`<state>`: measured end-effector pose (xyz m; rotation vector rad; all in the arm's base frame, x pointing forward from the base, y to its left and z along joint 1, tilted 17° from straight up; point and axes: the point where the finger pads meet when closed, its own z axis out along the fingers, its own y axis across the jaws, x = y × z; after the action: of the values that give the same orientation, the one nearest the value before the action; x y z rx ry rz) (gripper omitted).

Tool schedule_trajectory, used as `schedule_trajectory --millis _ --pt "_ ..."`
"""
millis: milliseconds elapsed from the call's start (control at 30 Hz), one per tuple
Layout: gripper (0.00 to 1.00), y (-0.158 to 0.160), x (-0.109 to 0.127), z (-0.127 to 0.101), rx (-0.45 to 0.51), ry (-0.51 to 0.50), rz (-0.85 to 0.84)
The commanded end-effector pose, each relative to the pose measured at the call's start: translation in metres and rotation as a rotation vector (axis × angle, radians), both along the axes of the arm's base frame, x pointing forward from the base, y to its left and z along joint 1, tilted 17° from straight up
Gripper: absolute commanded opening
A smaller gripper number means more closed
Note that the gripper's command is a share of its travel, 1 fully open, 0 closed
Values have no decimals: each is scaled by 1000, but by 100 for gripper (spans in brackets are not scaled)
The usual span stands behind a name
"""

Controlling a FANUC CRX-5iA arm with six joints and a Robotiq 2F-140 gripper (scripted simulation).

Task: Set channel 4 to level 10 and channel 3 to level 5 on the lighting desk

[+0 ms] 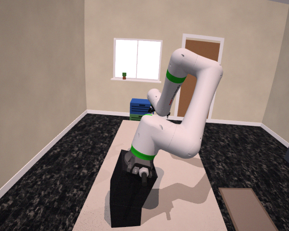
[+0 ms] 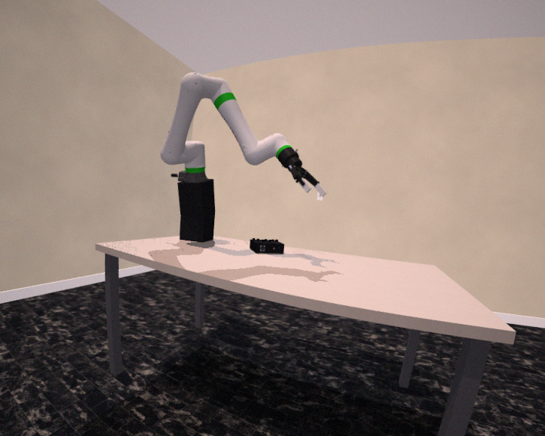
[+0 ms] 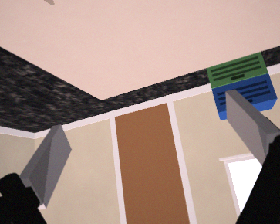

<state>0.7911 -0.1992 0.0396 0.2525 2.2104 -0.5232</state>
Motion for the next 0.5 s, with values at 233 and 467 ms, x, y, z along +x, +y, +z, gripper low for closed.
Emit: schedule_trajectory --millis 233,467 --pt "100 19 -11 -19 190 -38 -198" --pt "100 29 -24 -35 286 -48 -309"
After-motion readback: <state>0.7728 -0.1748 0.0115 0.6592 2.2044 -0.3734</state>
